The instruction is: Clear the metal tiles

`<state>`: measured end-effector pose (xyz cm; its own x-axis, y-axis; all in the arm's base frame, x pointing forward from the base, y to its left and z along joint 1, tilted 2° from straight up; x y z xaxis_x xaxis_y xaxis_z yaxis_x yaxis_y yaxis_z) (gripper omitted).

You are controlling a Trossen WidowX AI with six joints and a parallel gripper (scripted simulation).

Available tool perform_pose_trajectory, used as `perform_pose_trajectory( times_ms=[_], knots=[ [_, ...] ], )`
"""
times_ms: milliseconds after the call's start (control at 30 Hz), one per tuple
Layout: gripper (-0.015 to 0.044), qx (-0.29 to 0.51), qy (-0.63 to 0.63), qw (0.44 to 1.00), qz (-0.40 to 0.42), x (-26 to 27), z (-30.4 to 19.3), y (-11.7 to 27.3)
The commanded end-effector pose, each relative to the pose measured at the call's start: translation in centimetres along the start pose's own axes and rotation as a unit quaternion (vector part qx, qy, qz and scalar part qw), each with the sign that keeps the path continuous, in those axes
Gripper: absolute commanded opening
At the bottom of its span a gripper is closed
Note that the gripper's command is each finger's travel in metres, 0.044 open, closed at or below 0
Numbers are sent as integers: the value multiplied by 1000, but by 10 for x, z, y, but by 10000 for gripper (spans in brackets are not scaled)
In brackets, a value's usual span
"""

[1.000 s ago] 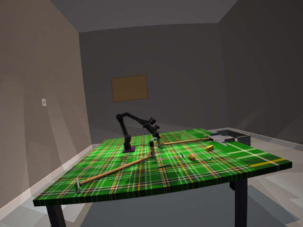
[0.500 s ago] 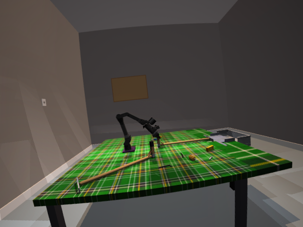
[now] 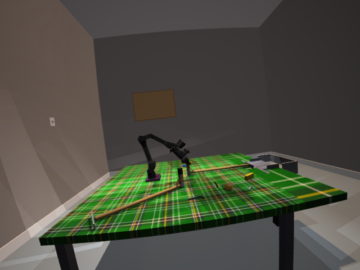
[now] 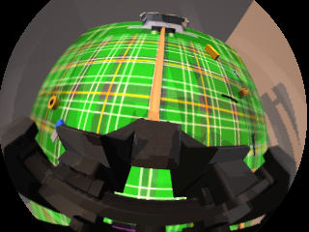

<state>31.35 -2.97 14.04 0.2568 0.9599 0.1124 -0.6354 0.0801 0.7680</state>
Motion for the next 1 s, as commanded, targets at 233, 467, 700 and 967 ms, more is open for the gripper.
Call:
perform_pose_trajectory(
  times_ms=[233,467,700,967],
  knots=[
    [0,3,-3,1000,-3,-1,-3,-1],
    [26,3,0,1000,-1,0,-4,-1],
    [210,3,0,1000,-1,0,-4,-1],
    [420,3,0,1000,-1,0,-3,-1]
  ],
)
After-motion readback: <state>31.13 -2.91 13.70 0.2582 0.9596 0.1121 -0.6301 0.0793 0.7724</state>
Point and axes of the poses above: the point midway between the two fingers, 35 mm back from their tips, its own y axis back along the fingers, its own x axis across the jaws, z = x × y, the point moved 4 cm from there along y, back along the fingers, and after that the axes turned 12 degrees about -y, right-handed, at the moved point
